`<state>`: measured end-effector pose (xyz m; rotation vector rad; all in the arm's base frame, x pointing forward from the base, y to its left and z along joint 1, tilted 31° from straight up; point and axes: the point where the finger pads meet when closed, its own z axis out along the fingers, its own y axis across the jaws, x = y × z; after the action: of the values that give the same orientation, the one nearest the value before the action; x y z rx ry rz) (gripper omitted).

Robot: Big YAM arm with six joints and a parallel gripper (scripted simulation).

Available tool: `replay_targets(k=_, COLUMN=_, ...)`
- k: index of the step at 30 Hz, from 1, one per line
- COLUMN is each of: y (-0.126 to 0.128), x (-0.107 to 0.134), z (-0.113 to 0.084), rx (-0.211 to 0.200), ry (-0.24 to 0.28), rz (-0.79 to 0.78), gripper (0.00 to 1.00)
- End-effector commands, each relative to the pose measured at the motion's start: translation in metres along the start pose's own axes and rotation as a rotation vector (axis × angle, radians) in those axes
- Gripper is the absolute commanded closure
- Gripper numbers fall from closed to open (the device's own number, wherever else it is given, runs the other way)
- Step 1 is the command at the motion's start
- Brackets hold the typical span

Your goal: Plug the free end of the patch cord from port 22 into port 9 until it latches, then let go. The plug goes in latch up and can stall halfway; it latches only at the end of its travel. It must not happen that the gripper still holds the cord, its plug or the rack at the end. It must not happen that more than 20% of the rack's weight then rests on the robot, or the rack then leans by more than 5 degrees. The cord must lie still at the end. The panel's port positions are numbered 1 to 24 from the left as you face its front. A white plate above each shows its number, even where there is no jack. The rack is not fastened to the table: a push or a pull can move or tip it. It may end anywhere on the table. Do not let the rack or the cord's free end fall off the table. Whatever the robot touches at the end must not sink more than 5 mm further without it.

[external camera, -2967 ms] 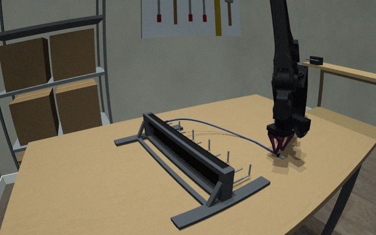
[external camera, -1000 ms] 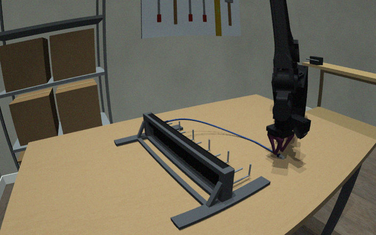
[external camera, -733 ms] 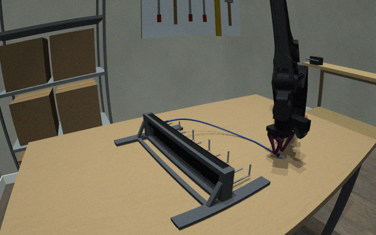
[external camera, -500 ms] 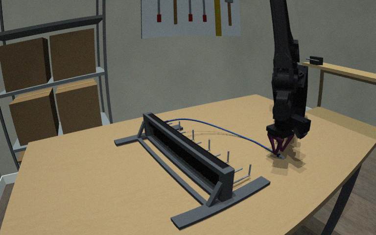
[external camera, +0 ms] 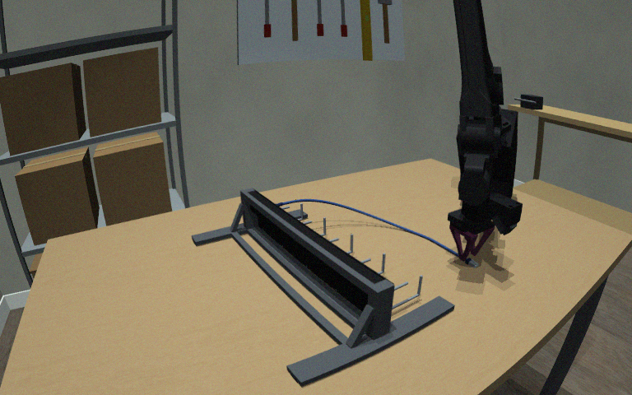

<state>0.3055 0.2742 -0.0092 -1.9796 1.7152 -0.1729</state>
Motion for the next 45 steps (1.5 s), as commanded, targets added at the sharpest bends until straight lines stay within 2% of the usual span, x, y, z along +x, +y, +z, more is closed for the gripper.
replay_targets(k=1, y=-0.0079, x=-0.0073, z=0.0028, rx=0.016, ry=-0.016, rz=0.007, gripper=0.64)
replay_targets(k=45, y=-0.0106, x=-0.0053, z=0.0101, rx=0.022, ry=-0.016, rz=0.007, gripper=0.64)
